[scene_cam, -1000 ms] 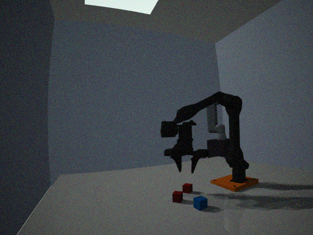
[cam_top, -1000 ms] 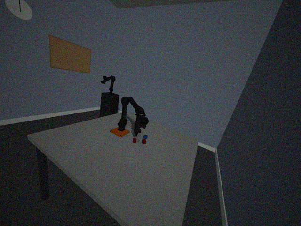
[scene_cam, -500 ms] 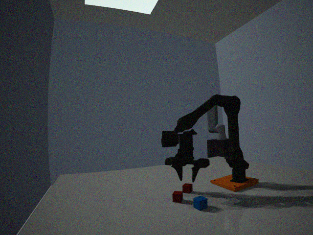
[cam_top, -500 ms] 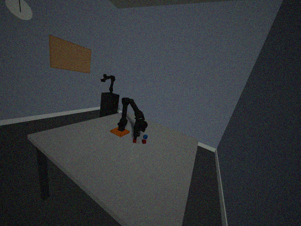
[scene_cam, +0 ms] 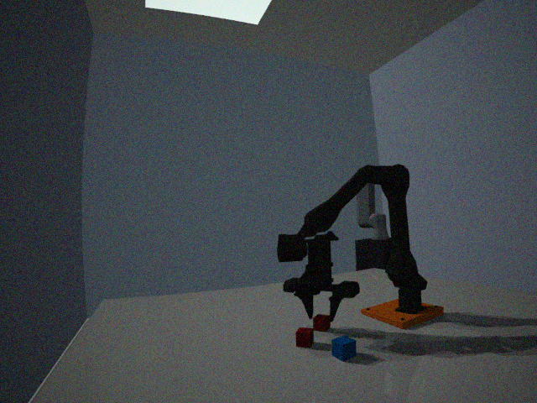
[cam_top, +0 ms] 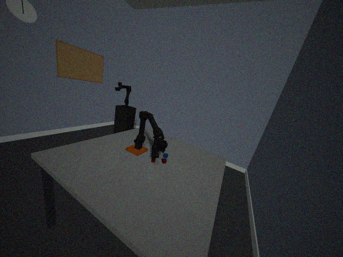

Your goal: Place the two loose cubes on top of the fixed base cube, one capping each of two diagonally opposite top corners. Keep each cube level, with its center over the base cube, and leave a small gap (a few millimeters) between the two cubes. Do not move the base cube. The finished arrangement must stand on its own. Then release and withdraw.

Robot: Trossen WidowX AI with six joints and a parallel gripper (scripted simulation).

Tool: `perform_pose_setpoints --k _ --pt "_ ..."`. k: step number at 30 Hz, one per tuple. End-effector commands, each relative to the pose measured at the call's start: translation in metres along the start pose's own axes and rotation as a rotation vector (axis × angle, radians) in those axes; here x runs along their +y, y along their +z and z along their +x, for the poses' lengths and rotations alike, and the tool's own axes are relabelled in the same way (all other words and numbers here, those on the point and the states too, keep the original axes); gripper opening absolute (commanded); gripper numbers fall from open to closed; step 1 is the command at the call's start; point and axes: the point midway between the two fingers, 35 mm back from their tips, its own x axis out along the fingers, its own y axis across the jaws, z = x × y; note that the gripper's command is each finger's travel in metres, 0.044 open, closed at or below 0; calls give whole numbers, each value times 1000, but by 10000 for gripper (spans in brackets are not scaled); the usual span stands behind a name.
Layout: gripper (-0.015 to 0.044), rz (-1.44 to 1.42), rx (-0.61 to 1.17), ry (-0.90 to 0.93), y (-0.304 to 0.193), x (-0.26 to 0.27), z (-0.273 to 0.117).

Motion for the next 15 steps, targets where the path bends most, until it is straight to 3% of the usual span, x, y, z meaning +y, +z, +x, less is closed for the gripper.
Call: perform_pose_setpoints --k 1,3,9,15 --pt "265 -7 0 7 0 1 7" --pt "265 -7 0 7 0 1 8" --pt "107 -7 0 7 0 1 8" --pt "105 -7 0 7 0 1 3"
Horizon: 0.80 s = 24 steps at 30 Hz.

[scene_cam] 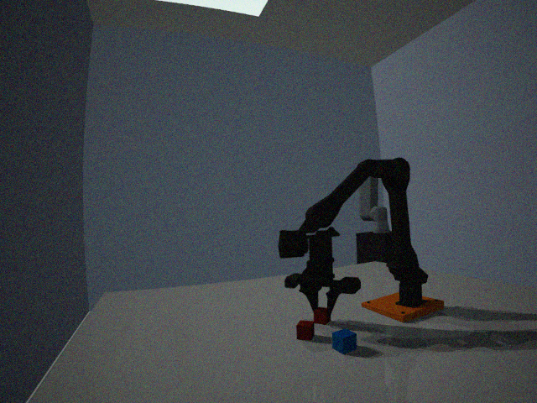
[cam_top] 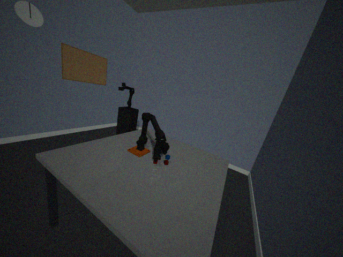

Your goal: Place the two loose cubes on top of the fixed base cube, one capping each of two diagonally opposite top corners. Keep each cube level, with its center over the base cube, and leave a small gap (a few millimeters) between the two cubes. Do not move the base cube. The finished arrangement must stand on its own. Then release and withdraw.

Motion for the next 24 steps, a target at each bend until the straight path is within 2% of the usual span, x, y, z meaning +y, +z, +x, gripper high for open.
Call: perform_pose_setpoints --k 1,24 --pt "105 -7 -4 2 1 -1 -6" --pt "105 -7 -4 2 4 -4 -78"
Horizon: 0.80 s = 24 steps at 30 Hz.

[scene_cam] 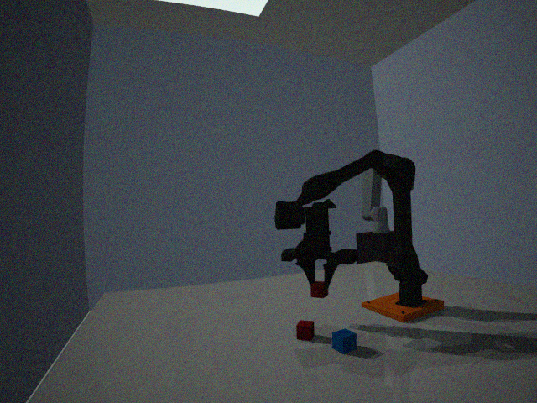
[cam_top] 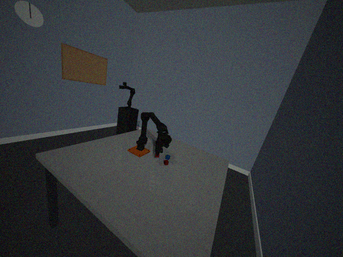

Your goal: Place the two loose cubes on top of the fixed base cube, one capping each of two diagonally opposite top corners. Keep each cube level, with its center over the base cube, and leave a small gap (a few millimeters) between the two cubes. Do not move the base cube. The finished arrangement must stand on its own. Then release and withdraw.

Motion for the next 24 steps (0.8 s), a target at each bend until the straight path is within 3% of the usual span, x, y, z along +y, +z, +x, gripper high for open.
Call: perform_pose_setpoints --k 1,10,24 --pt "105 2 -5 0 0 1 -12" --pt "105 2 -4 1 -3 4 -39" --pt "105 -62 -8 3 26 21 -29"
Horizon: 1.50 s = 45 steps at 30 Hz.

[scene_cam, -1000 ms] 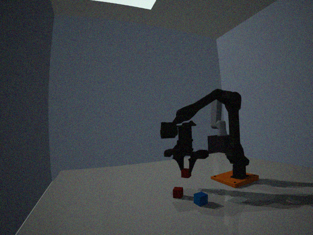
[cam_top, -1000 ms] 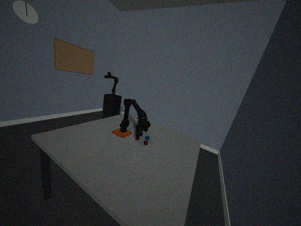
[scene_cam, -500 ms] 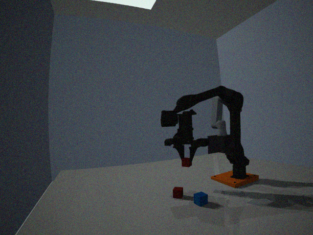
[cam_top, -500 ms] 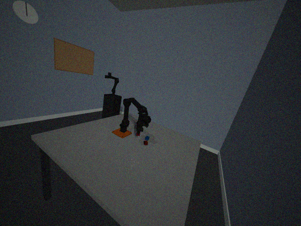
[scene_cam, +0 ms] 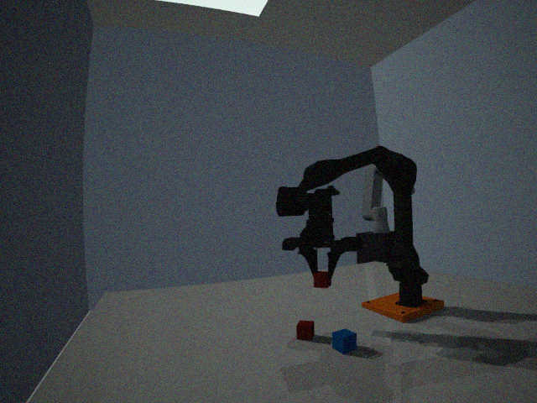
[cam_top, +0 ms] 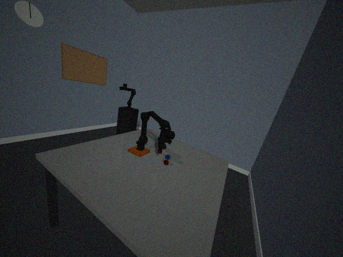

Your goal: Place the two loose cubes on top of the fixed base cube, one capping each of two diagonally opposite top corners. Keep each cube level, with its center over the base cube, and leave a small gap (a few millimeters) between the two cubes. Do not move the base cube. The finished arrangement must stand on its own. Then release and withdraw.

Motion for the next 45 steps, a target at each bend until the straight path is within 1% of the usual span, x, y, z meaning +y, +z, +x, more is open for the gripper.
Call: perform_pose_setpoints --k 1,34,45 --pt "105 -13 1 2 9 5 4" --pt "105 -196 -7 8 82 76 35" --pt "105 -204 -7 8 85 80 38"
